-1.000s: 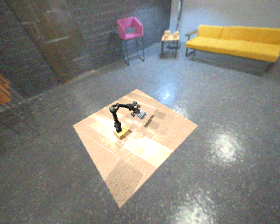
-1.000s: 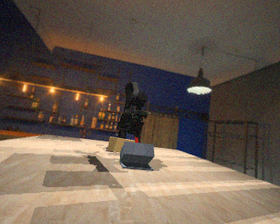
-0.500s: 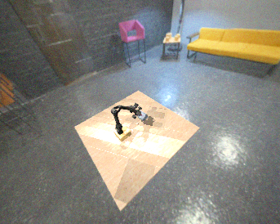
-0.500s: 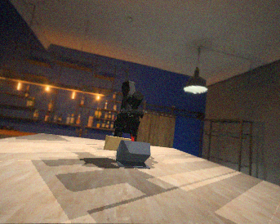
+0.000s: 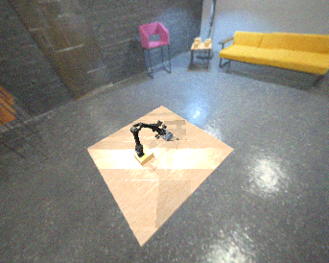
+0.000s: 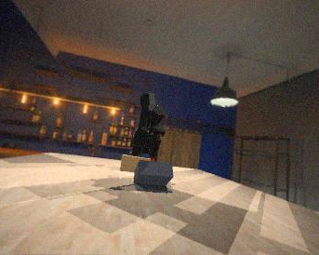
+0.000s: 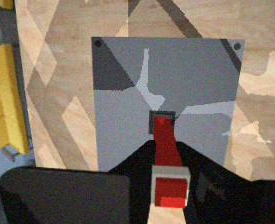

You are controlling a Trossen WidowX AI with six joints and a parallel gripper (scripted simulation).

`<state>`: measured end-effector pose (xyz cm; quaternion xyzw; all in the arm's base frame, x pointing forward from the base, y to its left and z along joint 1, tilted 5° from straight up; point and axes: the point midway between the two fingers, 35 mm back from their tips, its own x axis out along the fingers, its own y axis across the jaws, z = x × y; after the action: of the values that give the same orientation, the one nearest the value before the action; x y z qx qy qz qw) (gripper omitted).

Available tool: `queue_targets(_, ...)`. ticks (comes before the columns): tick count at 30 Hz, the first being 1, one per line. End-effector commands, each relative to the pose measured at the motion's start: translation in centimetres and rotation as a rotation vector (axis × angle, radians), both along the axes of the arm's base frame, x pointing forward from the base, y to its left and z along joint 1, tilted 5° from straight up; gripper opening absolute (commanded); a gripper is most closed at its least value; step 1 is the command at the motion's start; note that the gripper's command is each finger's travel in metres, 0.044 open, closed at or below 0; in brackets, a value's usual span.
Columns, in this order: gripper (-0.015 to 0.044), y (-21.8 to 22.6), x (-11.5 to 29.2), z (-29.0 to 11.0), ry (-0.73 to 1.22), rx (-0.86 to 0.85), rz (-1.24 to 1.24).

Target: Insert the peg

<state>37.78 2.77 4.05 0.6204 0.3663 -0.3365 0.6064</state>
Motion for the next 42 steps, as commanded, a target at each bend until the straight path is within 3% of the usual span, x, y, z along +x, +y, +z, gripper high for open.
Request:
queue_targets(1,0.0,0.0,0.1,-0.3,0.004,0.0,0.002)
queue_targets(42,0.0,0.1,1.2,-2.2,0.003,0.0,0.002)
